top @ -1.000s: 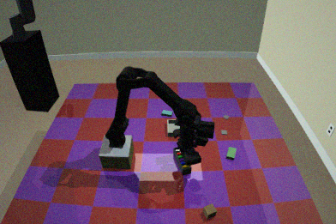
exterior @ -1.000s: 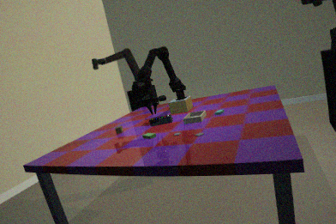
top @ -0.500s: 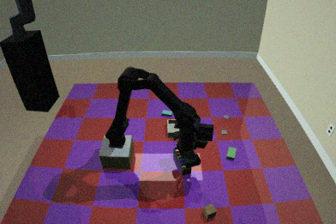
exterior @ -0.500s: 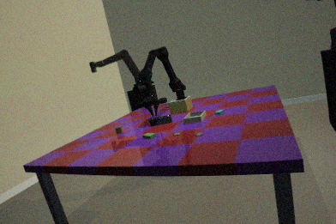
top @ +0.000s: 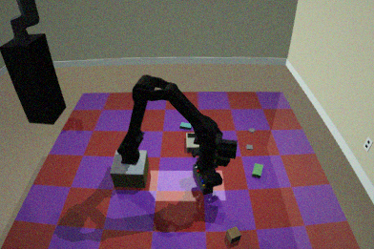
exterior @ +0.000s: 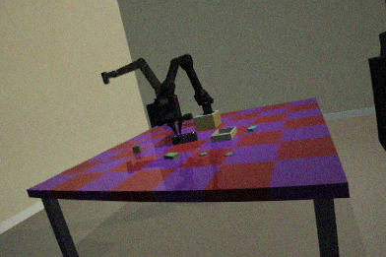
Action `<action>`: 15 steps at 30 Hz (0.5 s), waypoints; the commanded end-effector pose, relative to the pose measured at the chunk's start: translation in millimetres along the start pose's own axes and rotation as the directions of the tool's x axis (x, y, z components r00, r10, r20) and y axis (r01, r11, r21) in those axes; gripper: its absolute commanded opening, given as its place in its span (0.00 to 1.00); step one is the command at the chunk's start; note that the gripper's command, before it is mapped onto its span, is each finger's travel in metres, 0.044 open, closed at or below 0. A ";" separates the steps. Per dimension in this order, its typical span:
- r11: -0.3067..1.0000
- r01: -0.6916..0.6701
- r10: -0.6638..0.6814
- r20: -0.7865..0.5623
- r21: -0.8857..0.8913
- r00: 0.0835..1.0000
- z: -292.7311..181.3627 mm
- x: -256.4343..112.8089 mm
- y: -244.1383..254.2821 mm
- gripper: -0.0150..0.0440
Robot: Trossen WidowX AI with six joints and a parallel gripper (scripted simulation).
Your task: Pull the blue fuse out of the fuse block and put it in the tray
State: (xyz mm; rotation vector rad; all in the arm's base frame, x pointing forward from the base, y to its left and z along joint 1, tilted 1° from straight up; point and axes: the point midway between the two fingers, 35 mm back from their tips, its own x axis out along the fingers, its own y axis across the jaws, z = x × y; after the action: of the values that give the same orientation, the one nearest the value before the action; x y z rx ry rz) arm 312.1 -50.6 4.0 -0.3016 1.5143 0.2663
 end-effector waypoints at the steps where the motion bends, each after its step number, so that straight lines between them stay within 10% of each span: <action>1: 1.000 0.003 -0.003 -0.002 -0.001 1.000 -0.4 0.7 -0.3 0.38; 15: 1.000 0.003 -0.003 -0.002 -0.001 1.000 -0.5 10.6 -0.3 0.38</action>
State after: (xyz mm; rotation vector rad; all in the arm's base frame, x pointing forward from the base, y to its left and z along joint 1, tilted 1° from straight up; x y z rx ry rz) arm 313.5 -50.8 -2.4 -0.3028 1.5098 0.2650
